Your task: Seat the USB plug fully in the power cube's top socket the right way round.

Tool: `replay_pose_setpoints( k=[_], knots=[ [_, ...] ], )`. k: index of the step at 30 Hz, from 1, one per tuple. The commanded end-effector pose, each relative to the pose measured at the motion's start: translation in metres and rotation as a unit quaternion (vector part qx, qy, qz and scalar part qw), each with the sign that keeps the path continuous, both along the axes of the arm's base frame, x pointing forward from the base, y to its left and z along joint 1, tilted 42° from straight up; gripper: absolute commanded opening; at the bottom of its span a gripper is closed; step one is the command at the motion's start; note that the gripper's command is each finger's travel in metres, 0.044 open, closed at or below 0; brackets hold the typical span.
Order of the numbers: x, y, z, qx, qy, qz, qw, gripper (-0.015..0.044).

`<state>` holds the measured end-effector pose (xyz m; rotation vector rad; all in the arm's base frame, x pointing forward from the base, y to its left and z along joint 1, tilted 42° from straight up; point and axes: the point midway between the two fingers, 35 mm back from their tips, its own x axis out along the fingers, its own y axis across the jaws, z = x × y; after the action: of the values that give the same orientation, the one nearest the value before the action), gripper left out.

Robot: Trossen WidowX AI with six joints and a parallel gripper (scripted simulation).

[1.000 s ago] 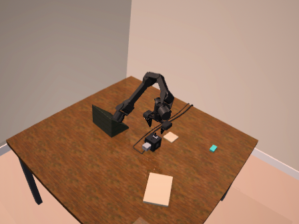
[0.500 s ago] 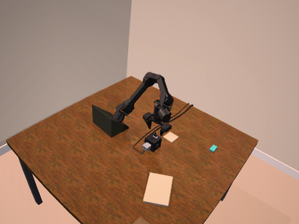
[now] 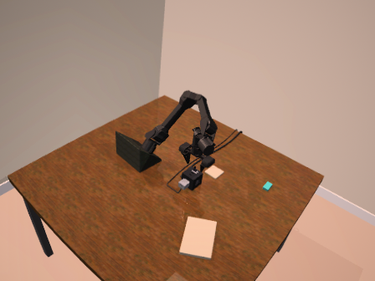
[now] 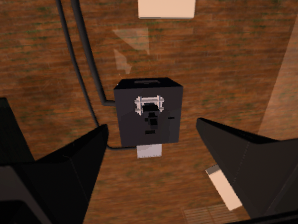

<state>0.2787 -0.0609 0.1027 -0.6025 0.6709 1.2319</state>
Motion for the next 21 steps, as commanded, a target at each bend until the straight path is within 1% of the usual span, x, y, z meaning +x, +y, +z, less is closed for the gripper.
replay_pose_setpoints(
  k=[1,14,21],
  knots=[
    [0.0001,-0.0003,0.0003,0.0,0.0,0.0,1.0,0.0335],
    [0.0001,-0.0003,0.0003,0.0,0.0,0.0,1.0,0.0],
    [0.0001,-0.0003,0.0003,0.0,0.0,0.0,1.0,0.0]
  ],
)
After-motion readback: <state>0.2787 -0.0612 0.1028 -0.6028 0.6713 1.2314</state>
